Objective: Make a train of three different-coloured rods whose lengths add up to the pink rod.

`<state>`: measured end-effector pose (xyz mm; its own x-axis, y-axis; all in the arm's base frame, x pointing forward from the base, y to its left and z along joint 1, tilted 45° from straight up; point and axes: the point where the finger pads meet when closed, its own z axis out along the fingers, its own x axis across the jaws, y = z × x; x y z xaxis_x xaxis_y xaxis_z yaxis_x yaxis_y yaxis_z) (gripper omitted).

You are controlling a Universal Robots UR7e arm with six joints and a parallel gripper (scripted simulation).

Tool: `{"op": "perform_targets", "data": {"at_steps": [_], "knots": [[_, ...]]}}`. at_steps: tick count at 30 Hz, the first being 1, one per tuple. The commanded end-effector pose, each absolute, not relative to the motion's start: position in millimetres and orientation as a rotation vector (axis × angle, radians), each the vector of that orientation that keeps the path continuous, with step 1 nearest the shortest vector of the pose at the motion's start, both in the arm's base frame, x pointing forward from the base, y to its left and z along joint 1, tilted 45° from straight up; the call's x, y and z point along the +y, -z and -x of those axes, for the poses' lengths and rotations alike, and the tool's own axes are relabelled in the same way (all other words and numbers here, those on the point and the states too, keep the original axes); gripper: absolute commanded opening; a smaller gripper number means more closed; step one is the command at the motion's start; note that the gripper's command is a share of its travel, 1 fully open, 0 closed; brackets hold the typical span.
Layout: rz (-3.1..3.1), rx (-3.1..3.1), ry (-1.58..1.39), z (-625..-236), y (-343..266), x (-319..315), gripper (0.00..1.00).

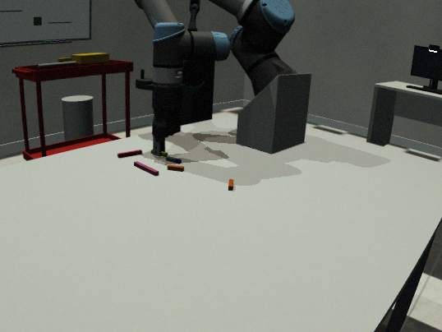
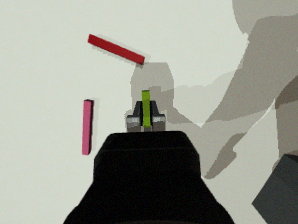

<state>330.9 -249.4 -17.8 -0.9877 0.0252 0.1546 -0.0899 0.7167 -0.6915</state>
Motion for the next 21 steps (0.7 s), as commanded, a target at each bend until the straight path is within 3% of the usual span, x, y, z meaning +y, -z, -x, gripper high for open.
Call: {"op": "perform_targets", "data": {"at_steps": [1,21], "knots": [[-0.053,-2.768,-1.127,-330.7,20.0,-251.7,0.24],[-0.053,-2.768,-1.127,-330.1,23.6,-255.2,0.24]]}}
